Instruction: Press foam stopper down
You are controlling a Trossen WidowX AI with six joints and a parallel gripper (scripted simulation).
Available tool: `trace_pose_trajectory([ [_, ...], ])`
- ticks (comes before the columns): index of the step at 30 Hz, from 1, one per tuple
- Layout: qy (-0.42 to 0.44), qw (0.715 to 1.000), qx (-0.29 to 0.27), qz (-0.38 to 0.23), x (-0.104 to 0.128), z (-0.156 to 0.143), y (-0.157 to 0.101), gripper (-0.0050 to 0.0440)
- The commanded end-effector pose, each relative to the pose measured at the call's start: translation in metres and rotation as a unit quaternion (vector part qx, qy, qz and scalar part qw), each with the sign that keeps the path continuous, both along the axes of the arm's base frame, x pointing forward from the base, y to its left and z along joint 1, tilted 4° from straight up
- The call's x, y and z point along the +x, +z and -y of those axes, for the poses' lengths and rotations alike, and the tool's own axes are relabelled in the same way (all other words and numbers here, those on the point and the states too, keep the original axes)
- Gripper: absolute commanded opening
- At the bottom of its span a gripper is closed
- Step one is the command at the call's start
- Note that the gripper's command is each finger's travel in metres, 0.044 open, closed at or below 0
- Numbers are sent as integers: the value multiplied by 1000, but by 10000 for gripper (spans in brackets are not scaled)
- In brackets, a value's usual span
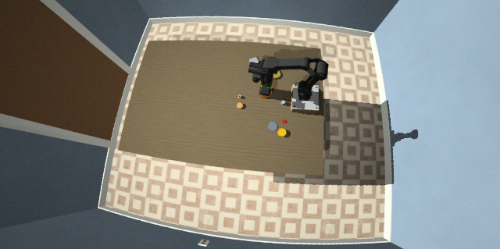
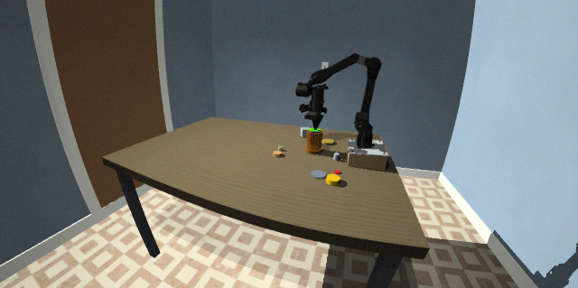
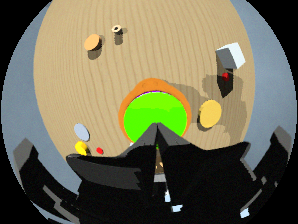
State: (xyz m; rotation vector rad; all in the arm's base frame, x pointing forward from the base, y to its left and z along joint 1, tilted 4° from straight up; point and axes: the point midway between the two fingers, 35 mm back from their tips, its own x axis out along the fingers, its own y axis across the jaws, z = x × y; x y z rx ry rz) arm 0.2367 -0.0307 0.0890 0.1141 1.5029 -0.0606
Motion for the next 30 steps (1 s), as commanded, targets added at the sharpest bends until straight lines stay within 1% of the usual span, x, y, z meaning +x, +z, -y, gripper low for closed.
trace_pose_trajectory([
  [1, -1, 1000, 0, 5, 1, 0, 2, 0],
  [30, -1, 1000, 0, 5, 1, -1, -1, 0],
])
